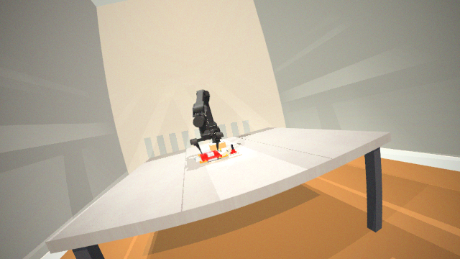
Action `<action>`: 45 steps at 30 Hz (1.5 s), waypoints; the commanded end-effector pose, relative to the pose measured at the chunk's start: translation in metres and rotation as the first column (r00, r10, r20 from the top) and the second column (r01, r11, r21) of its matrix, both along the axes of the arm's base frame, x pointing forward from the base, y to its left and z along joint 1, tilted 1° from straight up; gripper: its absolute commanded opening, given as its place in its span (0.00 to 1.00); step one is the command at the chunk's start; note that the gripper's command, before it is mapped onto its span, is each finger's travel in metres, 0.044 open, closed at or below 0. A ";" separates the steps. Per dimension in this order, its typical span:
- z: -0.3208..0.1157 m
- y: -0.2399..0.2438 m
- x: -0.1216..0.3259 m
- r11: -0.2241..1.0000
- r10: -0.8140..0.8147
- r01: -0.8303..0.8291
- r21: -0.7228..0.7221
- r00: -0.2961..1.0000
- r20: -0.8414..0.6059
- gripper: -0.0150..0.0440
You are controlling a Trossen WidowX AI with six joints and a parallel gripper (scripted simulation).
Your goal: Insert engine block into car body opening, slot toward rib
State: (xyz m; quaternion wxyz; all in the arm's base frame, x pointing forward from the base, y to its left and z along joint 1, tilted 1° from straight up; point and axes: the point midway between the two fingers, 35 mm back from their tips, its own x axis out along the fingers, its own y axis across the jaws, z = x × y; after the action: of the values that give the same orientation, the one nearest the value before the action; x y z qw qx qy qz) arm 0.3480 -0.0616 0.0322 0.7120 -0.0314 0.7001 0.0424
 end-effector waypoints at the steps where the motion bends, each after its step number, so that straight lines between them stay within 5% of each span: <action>1: 0.000 0.000 0.000 1.000 0.000 0.000 -0.001 1.000 0.000 1.00; 13: 0.013 0.000 0.000 1.000 -0.003 0.003 -0.003 1.000 -0.001 1.00; 30: 0.013 0.000 0.000 1.000 -0.003 0.003 -0.003 1.000 -0.001 0.25; 45: 0.013 0.000 0.000 1.000 -0.003 0.003 -0.003 1.000 -0.001 0.25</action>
State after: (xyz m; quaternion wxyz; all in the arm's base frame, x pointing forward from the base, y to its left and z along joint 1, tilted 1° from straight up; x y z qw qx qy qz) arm 0.3484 -0.0608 0.0445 0.7123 -0.0313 0.6999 0.0427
